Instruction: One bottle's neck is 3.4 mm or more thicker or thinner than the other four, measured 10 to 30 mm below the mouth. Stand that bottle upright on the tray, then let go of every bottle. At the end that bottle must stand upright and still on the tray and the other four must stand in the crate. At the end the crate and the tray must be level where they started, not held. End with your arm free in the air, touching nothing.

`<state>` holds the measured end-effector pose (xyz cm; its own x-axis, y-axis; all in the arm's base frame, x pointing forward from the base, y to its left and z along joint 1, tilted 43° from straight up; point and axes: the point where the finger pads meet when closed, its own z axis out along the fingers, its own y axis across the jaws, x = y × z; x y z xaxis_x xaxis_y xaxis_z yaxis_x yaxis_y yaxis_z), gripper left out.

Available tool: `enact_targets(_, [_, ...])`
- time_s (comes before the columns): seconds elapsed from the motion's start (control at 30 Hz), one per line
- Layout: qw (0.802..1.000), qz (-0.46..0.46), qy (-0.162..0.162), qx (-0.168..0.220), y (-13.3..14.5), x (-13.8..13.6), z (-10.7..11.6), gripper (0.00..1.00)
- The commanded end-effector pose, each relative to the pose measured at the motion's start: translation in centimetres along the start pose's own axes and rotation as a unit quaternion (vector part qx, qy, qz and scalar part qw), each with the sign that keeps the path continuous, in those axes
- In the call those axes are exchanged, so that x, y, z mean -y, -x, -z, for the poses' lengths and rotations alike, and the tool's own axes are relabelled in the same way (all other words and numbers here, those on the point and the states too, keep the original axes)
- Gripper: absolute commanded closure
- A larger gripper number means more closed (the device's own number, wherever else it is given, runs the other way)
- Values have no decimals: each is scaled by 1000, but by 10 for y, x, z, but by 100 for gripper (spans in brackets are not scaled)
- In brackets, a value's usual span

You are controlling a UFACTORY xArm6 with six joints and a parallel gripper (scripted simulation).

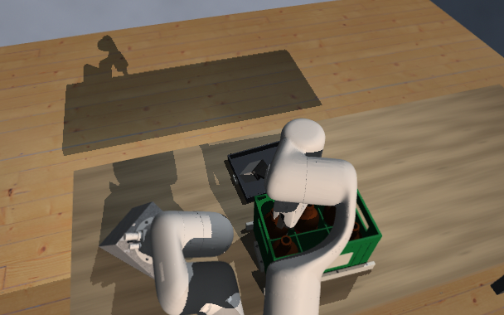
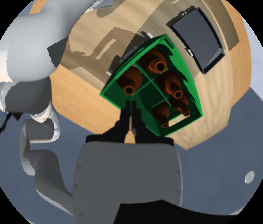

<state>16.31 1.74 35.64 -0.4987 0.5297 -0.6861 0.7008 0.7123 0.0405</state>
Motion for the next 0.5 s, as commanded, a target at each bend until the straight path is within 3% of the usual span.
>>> enact_targets(0.0, [1000, 1, 0, 4, -28, -31, 3, 100])
enact_targets(0.13, [1000, 1, -2, 1, -53, -55, -1, 100])
enact_targets(0.3, [1000, 1, -2, 0, -55, -57, -1, 100])
enact_targets(0.33, [1000, 1, -2, 0, -55, -57, -1, 35])
enact_targets(0.47, [1000, 1, -2, 0, -55, -57, -1, 35])
